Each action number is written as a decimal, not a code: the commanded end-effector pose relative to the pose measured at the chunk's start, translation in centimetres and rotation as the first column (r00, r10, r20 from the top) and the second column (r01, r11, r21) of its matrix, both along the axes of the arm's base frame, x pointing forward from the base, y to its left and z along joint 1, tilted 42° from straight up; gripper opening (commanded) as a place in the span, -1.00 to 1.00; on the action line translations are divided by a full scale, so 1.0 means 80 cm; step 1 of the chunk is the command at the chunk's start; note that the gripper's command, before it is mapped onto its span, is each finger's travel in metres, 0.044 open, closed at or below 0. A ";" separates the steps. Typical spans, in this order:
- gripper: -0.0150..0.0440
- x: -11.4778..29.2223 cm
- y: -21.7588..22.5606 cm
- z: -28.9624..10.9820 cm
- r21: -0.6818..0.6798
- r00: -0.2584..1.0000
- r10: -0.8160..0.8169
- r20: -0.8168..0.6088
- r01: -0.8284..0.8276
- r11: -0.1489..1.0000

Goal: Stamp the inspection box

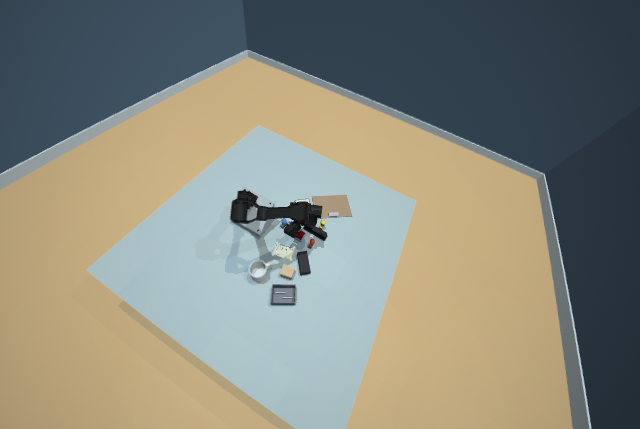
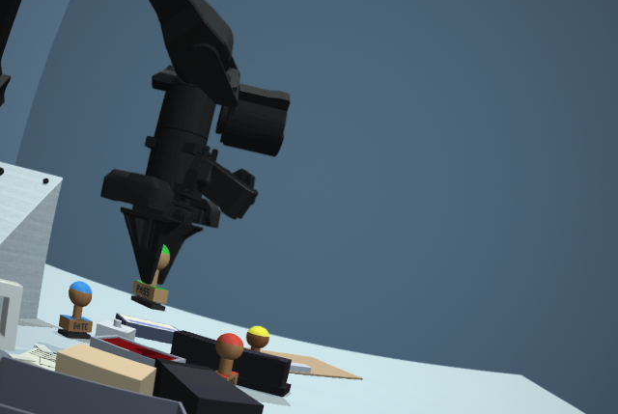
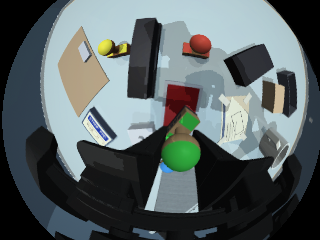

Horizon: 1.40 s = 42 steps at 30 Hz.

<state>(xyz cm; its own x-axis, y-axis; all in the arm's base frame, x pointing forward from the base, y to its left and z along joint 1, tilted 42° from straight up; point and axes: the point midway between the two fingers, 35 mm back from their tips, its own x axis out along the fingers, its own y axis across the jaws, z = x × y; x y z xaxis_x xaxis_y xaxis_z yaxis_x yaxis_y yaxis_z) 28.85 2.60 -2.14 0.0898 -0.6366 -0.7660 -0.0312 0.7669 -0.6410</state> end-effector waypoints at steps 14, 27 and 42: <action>-0.49 0.000 -0.011 -0.011 -0.007 1.000 0.003 -0.004 -0.003 1.000; -0.49 0.001 -0.018 -0.019 -0.006 1.000 0.002 -0.003 -0.002 1.000; -0.49 0.002 -0.027 -0.028 -0.007 1.000 0.001 -0.002 -0.001 1.000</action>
<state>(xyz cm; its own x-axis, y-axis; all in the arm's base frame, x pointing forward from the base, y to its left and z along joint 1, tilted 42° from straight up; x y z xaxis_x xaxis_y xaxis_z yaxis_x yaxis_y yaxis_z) 29.14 0.73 -4.23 0.0904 -0.6365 -0.7660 -0.0278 0.7672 -0.6408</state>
